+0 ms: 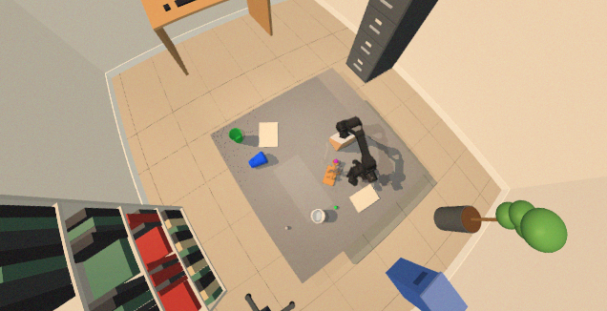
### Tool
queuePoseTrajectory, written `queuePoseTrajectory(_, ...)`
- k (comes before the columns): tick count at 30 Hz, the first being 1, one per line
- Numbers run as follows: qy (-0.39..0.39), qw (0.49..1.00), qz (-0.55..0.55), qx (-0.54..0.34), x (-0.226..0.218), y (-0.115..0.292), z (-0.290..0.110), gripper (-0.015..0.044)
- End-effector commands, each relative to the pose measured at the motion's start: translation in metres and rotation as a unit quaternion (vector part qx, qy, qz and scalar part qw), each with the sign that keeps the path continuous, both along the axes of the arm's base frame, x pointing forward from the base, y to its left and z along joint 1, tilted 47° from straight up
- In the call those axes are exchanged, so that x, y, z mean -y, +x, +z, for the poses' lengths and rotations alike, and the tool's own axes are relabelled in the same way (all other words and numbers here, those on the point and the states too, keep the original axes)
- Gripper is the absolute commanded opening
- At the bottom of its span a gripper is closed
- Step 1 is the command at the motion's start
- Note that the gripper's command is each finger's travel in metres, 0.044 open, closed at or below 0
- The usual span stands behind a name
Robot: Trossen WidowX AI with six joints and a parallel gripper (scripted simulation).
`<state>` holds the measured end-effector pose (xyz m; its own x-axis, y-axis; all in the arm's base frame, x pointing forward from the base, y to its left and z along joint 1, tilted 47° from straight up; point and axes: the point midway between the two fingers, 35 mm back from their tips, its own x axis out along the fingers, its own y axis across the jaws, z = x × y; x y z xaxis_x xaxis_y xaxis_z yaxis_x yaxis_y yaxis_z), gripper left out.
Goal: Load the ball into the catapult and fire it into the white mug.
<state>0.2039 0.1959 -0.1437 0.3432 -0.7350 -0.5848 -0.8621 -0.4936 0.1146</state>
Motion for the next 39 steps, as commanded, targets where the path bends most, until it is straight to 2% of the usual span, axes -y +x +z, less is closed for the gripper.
queuePoseTrajectory(1, -0.041, 0.998, 0.037, -0.029, 0.012, -0.014, 0.006, 0.0000)
queuePoseTrajectory(10, -0.148, 0.976, 0.123, -0.101, 0.042, -0.046, 0.020, 0.0000)
queuePoseTrajectory(20, -0.261, 0.929, 0.202, -0.170, 0.074, -0.070, 0.042, 0.0000)
queuePoseTrajectory(39, -0.263, 0.927, 0.203, -0.171, 0.088, -0.073, 0.025, 0.0000)
